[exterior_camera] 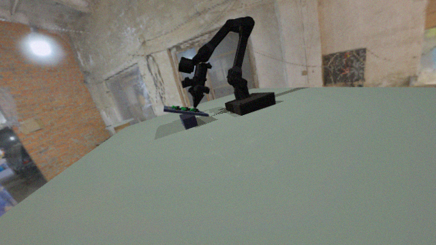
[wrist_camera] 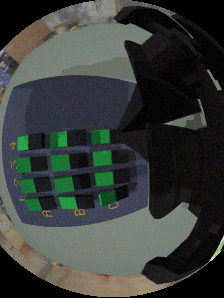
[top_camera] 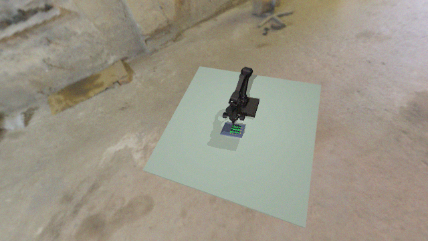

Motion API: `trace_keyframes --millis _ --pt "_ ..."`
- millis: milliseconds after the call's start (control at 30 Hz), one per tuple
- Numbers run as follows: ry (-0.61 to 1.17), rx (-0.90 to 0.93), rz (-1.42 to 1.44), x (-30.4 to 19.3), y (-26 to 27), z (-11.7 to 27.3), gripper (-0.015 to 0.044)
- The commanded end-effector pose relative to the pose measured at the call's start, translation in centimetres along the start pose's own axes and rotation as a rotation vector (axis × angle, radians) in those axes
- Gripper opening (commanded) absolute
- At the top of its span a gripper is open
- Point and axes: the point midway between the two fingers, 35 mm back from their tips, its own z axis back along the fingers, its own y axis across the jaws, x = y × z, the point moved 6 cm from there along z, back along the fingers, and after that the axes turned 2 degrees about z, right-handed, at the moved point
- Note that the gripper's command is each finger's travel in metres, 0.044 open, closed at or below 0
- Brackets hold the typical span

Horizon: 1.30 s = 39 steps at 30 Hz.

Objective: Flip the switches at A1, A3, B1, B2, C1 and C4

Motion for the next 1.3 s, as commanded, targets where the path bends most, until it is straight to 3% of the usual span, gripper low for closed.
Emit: trace_keyframes --millis 0,1267 --pt "-0.001 -0.001 -0.005 0.00 0.00 -0.08 0.0000" --pt "-0.001 -0.001 -0.005 -0.01 0.00 -0.59 0.0000"
